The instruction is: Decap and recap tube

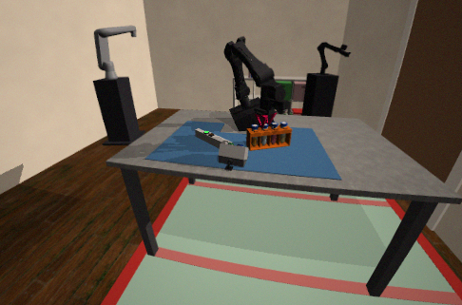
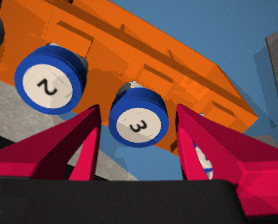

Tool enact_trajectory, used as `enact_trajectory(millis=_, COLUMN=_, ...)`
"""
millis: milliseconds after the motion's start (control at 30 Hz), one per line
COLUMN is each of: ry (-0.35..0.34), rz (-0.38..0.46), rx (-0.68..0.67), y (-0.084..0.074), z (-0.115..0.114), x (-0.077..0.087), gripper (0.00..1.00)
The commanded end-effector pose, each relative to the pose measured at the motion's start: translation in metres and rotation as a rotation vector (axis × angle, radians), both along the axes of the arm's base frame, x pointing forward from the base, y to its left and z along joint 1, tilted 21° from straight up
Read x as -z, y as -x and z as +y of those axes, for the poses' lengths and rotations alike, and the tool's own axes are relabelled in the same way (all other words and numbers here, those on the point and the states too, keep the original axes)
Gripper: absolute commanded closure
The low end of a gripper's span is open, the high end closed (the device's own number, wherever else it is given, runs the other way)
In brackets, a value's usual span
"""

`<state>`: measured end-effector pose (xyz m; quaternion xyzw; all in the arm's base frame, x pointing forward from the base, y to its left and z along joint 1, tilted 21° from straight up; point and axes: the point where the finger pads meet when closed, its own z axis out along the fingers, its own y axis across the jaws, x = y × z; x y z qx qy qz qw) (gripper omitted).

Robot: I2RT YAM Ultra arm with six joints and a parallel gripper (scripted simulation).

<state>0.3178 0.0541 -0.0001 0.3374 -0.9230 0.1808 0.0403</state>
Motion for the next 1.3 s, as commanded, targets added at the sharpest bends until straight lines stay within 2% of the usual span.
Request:
enact_trajectory(millis=0, ry=0.011, rz=0.089, rx=-0.252, y=-0.0018, z=0.0015, x=-0.0026, gripper=0.51)
enact_trajectory(millis=33, ry=0.011, rz=0.089, rx=-0.252, y=-0.0018, z=0.0014, x=-0.0026, gripper=0.51)
enact_trajectory(millis=100, ry=0.019, rz=0.143, rx=-0.393, y=-0.0019, z=0.0015, x=-0.0026, gripper=0.51)
enact_trajectory(millis=200, ry=0.025, rz=0.187, rx=-0.506, y=-0.002, z=0.0015, x=-0.0026, gripper=0.51)
enact_trajectory(millis=533, ry=0.025, rz=0.187, rx=-0.506, y=-0.0022, z=0.0015, x=-0.0027, gripper=0.51)
enact_trajectory(millis=567, ry=0.025, rz=0.187, rx=-0.506, y=-0.0022, z=0.0015, x=-0.0027, gripper=1.0)
enact_trajectory(millis=1033, ry=0.025, rz=0.187, rx=-0.506, y=-0.0022, z=0.0015, x=-0.0027, gripper=1.0)
enact_trajectory(millis=1267, ry=0.007, rz=0.061, rx=-0.18, y=-0.0023, z=0.0013, x=-0.0025, gripper=1.0)
